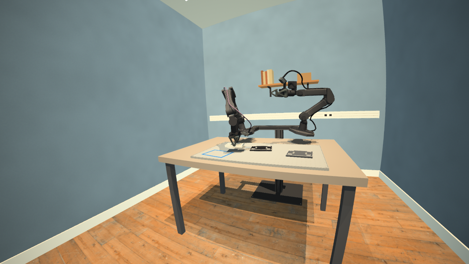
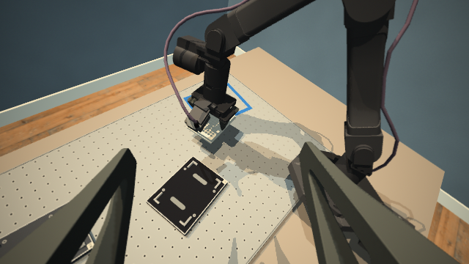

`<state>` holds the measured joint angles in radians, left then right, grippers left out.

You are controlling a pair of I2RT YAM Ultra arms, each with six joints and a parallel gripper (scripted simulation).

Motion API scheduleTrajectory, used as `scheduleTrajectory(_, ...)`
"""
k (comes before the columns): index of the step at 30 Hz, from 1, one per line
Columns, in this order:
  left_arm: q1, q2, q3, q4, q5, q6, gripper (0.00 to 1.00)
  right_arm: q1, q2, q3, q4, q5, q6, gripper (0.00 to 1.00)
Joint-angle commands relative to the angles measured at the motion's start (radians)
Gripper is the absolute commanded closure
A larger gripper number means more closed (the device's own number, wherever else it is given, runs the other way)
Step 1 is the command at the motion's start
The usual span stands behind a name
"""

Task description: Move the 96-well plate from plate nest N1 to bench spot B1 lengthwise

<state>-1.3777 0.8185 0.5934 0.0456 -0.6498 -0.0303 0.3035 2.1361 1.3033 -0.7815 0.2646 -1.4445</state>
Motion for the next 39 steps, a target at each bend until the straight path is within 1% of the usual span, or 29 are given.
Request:
scheduleTrajectory(1, 0.057, 0.103, 0.046, 0.226, 0.102, 0.059, 0.00, -0.034, 0.002, 0.069, -0.043, -0.012, -0.103, 0.22)
scheduleTrajectory(6, 0.141, 0.282, 0.077, 0.433, 0.189, 0.103, 0.00, -0.120, 0.024, 0.144, -0.073, -0.023, -0.169, 0.22)
scheduleTrajectory(12, 0.233, 0.523, 0.114, 0.668, 0.282, 0.151, 0.00, -0.194, 0.056, 0.231, -0.107, -0.028, -0.219, 0.22)
scheduleTrajectory(14, 0.233, 0.523, 0.114, 0.668, 0.282, 0.151, 0.00, -0.194, 0.056, 0.231, -0.107, -0.028, -0.219, 0.22)
scheduleTrajectory(15, 0.252, 0.609, 0.122, 0.738, 0.306, 0.161, 0.00, -0.198, 0.062, 0.248, -0.115, -0.029, -0.226, 0.22)
scheduleTrajectory(16, 0.267, 0.667, 0.127, 0.767, 0.320, 0.166, 0.00, -0.213, 0.066, 0.258, -0.119, -0.030, -0.229, 0.22)
scheduleTrajectory(22, 0.352, 0.937, 0.166, 0.987, 0.399, 0.213, 0.00, -0.257, 0.085, 0.311, -0.137, -0.030, -0.145, 0.22)
scheduleTrajectory(29, 0.438, 1.301, 0.201, 1.197, 0.472, 0.255, 0.00, -0.290, 0.101, 0.353, -0.152, -0.031, 0.009, 0.22)
scheduleTrajectory(31, 0.438, 1.301, 0.201, 1.197, 0.472, 0.255, 0.00, -0.290, 0.101, 0.353, -0.152, -0.031, 0.009, 0.22)
scheduleTrajectory(32, 0.448, 1.371, 0.212, 1.242, 0.483, 0.263, 0.00, -0.287, 0.105, 0.361, -0.157, -0.030, 0.029, 0.22)
scheduleTrajectory(34, 0.459, 1.441, 0.218, 1.268, 0.492, 0.268, 0.00, -0.291, 0.108, 0.368, -0.160, -0.030, 0.047, 0.22)
scheduleTrajectory(39, 0.456, 1.452, 0.219, 1.296, 0.498, 0.270, 0.00, -0.291, 0.110, 0.378, -0.168, -0.030, 0.052, 0.22)
